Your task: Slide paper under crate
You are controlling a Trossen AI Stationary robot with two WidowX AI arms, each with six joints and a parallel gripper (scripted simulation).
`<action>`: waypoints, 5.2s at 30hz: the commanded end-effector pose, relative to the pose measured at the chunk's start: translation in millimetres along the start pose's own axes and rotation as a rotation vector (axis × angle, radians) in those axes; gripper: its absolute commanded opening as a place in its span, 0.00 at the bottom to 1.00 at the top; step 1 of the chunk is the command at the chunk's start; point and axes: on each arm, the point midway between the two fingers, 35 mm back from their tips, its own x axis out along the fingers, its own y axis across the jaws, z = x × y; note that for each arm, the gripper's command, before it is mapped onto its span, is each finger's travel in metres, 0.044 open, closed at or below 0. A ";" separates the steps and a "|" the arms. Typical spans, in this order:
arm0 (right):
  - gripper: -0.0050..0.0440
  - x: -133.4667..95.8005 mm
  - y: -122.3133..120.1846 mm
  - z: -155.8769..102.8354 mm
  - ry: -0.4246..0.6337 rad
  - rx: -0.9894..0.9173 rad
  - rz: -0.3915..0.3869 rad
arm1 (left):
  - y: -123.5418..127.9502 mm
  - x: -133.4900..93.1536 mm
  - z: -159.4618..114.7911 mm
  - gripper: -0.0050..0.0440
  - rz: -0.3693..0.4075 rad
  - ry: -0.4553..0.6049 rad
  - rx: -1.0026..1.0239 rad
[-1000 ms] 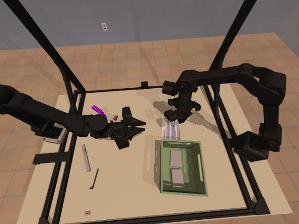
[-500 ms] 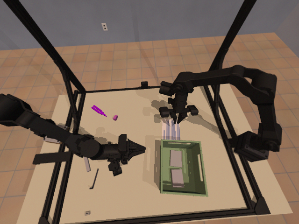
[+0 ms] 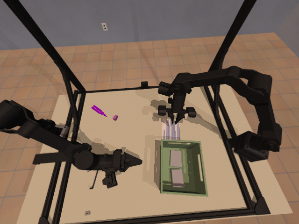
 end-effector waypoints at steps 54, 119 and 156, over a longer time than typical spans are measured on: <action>0.41 99.2 -36.5 5.2 0.007 0.012 -0.009 | 1.5 1.5 1.5 0.22 0.002 0.002 0.008; 0.12 113.2 -31.7 5.4 0.012 0.005 -0.002 | 1.5 1.5 1.5 0.22 0.002 0.002 0.008; 0.10 123.6 -11.5 7.1 0.007 0.018 -0.093 | 1.5 1.5 1.5 0.22 0.002 0.002 0.008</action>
